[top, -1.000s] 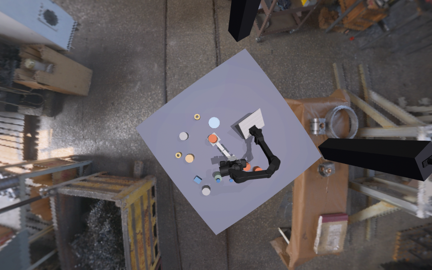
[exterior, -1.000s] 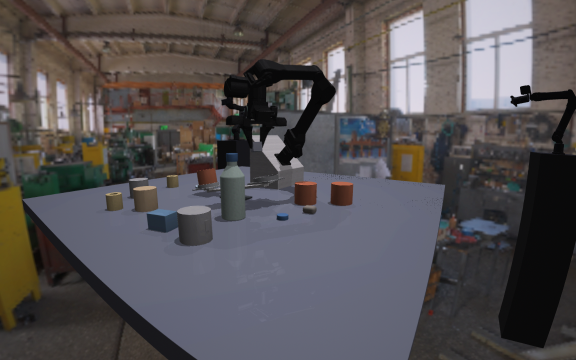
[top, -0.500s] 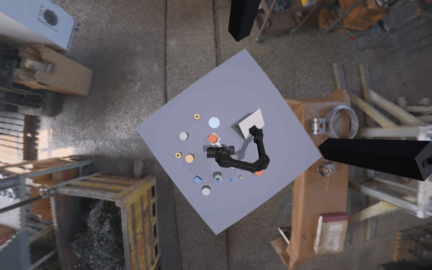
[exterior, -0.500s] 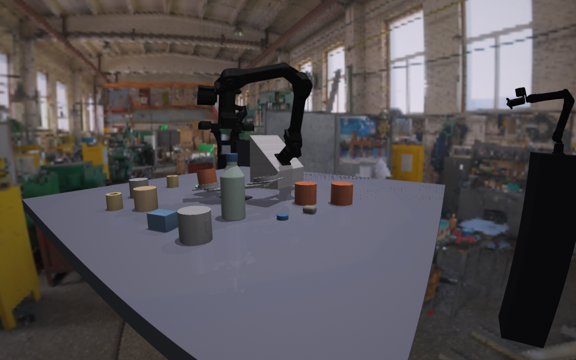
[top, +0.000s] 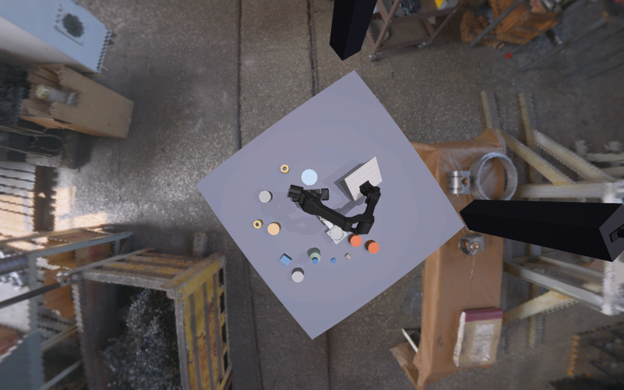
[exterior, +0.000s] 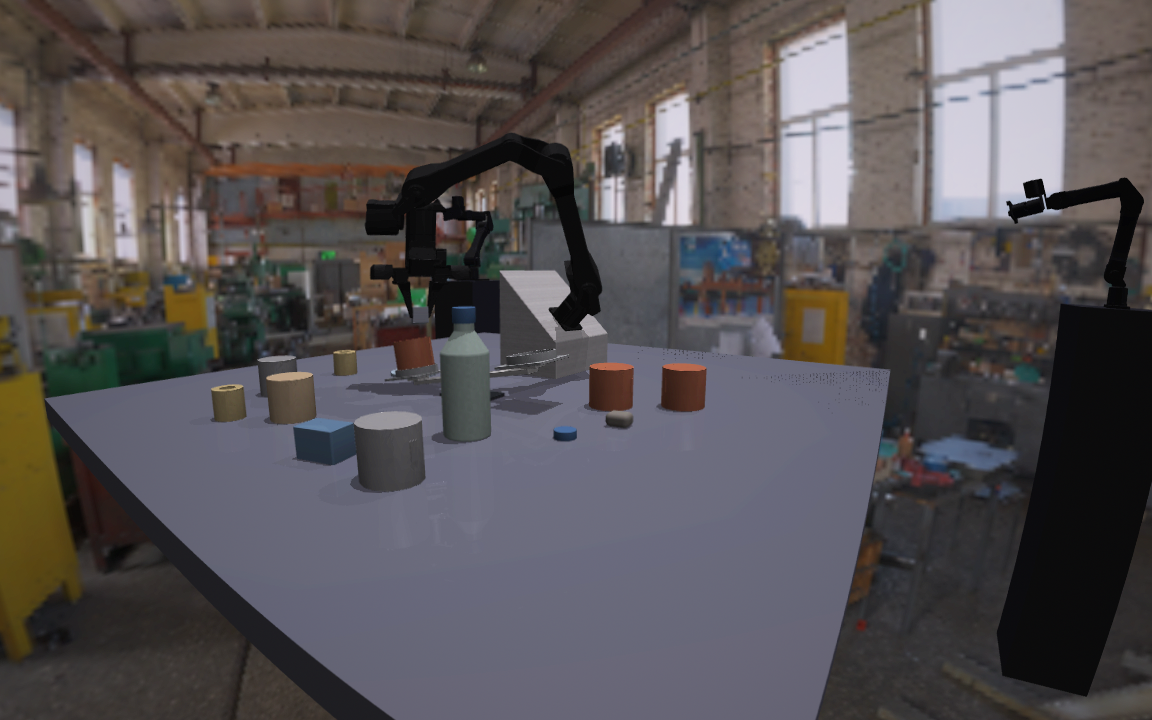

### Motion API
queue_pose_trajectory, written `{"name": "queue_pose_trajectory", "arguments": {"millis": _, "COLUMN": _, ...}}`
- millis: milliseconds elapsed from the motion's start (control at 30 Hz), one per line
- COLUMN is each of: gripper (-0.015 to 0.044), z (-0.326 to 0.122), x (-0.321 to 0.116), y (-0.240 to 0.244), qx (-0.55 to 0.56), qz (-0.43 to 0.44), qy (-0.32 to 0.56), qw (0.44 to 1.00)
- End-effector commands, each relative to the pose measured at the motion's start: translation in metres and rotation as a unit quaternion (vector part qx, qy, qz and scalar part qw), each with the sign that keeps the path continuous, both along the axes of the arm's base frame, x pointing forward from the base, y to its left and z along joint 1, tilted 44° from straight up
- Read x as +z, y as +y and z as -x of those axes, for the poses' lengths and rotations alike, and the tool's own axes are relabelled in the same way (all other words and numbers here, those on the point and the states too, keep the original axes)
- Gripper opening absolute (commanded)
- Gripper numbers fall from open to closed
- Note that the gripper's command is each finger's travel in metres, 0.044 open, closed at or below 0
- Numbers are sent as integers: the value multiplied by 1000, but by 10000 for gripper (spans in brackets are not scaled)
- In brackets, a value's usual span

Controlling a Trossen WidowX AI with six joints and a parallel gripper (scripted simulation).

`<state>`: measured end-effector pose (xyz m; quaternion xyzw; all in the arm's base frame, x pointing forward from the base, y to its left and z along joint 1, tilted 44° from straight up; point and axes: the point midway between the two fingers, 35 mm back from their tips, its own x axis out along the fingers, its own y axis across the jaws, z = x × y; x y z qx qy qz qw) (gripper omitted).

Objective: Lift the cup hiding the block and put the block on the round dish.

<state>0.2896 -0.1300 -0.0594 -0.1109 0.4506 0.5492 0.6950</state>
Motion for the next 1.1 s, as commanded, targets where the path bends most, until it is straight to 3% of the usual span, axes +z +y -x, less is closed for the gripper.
{"name": "queue_pose_trajectory", "arguments": {"millis": 0, "gripper": 0, "z": 12, "x": -30, "y": -14, "qx": 6, "qz": -1, "qy": -1, "qw": 1000}}
{"name": "queue_pose_trajectory", "arguments": {"millis": 367, "gripper": 0, "z": 55, "x": -103, "y": -35, "qx": 15, "qz": -12, "qy": -6, "qw": 1000}}
{"name": "queue_pose_trajectory", "arguments": {"millis": 1067, "gripper": 0, "z": 56, "x": -135, "y": -5, "qx": 15, "qz": -13, "qy": -6, "qw": 1000}}
